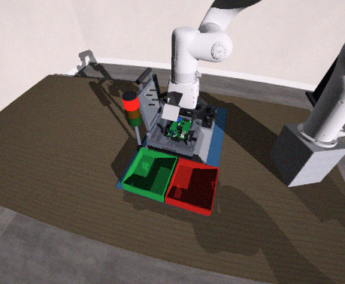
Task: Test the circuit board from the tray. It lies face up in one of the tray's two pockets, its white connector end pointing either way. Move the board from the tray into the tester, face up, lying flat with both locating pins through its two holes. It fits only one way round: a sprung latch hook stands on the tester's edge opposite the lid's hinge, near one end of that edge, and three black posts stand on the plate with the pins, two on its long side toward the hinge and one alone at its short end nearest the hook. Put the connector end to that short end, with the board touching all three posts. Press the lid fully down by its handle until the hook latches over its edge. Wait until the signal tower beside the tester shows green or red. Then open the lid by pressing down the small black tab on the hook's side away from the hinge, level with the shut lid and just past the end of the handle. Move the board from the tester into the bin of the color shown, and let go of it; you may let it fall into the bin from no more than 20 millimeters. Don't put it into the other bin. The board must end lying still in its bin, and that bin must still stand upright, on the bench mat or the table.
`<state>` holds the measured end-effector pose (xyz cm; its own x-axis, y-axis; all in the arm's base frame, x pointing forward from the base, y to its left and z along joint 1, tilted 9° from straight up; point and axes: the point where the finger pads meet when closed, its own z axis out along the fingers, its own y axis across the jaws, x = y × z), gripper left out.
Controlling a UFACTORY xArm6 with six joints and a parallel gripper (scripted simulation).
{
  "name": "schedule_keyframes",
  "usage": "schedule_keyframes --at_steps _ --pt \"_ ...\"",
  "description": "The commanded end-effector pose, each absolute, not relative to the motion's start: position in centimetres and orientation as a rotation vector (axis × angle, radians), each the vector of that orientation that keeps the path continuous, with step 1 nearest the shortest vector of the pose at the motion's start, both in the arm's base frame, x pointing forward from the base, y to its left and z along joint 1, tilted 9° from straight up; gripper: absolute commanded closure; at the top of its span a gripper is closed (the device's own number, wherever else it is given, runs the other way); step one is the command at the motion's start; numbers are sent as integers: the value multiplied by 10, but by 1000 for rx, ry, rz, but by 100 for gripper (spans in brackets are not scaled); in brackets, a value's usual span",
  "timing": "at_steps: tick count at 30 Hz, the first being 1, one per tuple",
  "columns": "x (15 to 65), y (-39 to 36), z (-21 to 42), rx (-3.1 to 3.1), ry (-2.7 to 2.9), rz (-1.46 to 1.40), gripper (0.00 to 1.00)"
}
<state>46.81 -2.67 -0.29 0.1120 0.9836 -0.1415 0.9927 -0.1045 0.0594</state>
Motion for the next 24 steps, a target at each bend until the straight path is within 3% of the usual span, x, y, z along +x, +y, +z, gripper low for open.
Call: schedule_keyframes --at_steps 1,24 --pt "470 -27 -5 2233 2001 -95 0" --pt "473 -34 -52 2233 2001 -95 0"
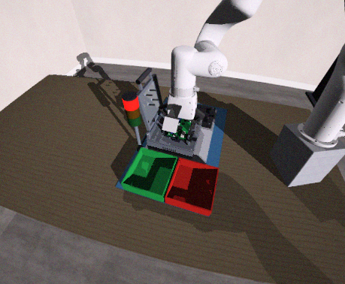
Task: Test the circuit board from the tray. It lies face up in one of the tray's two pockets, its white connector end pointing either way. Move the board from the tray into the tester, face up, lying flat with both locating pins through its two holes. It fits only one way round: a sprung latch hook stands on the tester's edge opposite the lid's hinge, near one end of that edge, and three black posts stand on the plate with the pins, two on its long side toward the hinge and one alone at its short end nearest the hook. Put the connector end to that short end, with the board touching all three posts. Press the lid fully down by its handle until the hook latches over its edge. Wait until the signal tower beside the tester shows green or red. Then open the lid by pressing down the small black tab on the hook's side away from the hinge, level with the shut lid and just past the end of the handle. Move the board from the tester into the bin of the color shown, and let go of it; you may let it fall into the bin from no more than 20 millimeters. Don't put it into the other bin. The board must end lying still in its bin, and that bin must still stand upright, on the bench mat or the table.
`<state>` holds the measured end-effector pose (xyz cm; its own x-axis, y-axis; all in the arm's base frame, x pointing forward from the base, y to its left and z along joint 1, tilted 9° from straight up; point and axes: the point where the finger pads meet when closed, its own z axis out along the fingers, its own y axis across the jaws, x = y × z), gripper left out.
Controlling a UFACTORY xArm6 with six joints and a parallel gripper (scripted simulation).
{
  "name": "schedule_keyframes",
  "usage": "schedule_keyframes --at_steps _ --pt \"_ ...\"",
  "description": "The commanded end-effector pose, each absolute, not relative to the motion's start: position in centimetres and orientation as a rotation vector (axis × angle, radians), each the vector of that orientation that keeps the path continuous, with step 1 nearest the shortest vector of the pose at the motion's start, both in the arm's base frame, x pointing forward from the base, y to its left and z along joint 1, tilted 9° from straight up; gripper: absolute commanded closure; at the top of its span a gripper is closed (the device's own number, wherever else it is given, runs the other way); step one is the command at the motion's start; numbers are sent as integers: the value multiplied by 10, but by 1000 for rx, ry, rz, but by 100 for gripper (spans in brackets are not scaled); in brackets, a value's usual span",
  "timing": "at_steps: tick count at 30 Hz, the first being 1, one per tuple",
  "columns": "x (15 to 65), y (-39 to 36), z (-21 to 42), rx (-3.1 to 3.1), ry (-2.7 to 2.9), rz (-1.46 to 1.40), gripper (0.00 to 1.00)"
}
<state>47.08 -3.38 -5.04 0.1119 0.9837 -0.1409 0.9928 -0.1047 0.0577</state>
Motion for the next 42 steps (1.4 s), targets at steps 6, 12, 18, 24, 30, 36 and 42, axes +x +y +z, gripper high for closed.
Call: schedule_keyframes --at_steps 6,12,18,24,30,36,42 --pt "473 -34 -52 2233 2001 -95 0" --pt "473 -34 -52 2233 2001 -95 5" --pt "473 -34 -52 2233 2001 -95 5" --pt "473 -34 -52 2233 2001 -95 11" --pt "473 -34 -52 2233 2001 -95 11" --pt "473 -34 -52 2233 2001 -95 15" --pt "473 -34 -52 2233 2001 -95 15"
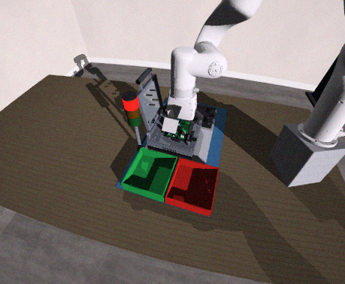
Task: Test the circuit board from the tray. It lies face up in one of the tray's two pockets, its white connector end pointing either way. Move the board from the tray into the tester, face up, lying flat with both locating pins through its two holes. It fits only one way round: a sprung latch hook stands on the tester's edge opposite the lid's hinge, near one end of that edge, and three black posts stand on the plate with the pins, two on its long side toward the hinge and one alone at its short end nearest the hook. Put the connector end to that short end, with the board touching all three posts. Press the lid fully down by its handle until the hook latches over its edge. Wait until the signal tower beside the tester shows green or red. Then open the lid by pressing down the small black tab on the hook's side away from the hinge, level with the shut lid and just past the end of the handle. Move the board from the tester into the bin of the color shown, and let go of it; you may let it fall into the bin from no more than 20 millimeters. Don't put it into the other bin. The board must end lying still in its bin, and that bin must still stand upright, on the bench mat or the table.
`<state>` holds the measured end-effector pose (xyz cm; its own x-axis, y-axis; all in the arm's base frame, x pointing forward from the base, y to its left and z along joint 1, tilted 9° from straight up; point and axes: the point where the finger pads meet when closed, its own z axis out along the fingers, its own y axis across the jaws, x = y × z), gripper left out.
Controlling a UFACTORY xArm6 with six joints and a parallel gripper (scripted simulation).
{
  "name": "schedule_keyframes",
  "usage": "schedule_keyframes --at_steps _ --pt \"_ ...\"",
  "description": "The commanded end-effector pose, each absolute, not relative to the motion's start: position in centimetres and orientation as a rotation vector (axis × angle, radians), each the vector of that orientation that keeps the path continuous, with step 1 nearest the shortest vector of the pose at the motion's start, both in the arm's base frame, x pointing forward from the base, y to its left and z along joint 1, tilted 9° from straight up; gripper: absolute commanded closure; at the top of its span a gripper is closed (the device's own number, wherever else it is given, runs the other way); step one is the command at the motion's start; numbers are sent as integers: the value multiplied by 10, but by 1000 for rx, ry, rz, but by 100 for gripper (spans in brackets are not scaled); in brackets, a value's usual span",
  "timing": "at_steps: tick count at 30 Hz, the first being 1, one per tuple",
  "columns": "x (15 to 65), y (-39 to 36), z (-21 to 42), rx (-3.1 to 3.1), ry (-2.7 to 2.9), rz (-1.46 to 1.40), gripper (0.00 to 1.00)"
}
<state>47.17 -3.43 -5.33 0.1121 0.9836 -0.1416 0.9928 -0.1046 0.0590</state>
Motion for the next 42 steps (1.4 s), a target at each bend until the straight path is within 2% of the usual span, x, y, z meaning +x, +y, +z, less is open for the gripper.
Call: schedule_keyframes --at_steps 1,7,8,19,20,42 --pt "473 -34 -52 2233 2001 -95 15" --pt "473 -34 -52 2233 2001 -95 15" --pt "473 -34 -52 2233 2001 -95 19" --pt "473 -34 -52 2233 2001 -95 19" --pt "473 -34 -52 2233 2001 -95 21" --pt "473 -34 -52 2233 2001 -95 21"
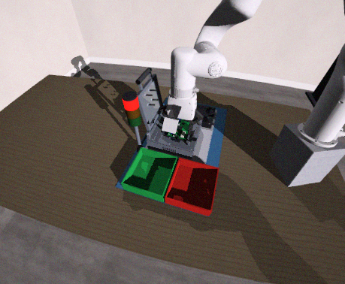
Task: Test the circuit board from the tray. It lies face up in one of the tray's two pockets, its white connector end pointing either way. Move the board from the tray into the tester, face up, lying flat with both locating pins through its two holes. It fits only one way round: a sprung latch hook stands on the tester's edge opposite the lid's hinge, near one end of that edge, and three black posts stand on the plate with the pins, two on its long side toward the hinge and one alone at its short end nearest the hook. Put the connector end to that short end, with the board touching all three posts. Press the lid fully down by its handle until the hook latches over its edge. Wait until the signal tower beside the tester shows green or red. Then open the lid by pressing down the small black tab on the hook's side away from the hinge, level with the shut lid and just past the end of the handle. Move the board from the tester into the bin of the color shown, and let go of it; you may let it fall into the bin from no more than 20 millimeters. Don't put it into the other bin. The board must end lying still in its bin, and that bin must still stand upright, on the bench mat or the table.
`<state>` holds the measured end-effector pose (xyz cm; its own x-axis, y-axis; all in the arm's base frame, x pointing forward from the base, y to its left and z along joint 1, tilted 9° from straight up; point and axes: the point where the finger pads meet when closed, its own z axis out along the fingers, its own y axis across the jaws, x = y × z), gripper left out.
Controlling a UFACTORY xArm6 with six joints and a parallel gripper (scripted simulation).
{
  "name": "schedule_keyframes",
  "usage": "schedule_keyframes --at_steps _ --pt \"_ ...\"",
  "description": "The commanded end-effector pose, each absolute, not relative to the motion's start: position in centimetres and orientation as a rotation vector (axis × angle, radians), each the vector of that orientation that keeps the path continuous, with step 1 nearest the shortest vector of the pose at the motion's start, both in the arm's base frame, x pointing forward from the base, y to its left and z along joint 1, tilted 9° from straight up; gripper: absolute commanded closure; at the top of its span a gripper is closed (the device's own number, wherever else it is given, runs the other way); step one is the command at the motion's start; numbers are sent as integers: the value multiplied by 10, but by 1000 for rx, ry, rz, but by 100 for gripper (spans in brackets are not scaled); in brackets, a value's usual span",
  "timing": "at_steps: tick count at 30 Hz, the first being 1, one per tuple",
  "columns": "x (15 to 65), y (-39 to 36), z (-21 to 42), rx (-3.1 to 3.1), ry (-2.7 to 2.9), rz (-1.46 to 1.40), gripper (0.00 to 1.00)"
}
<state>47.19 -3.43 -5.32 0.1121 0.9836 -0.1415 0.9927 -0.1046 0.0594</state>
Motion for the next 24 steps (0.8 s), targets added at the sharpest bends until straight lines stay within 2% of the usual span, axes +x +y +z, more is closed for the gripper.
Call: schedule_keyframes --at_steps 1,24 --pt "473 -34 -52 2233 2001 -95 21" --pt "473 -34 -49 2233 2001 -95 21"
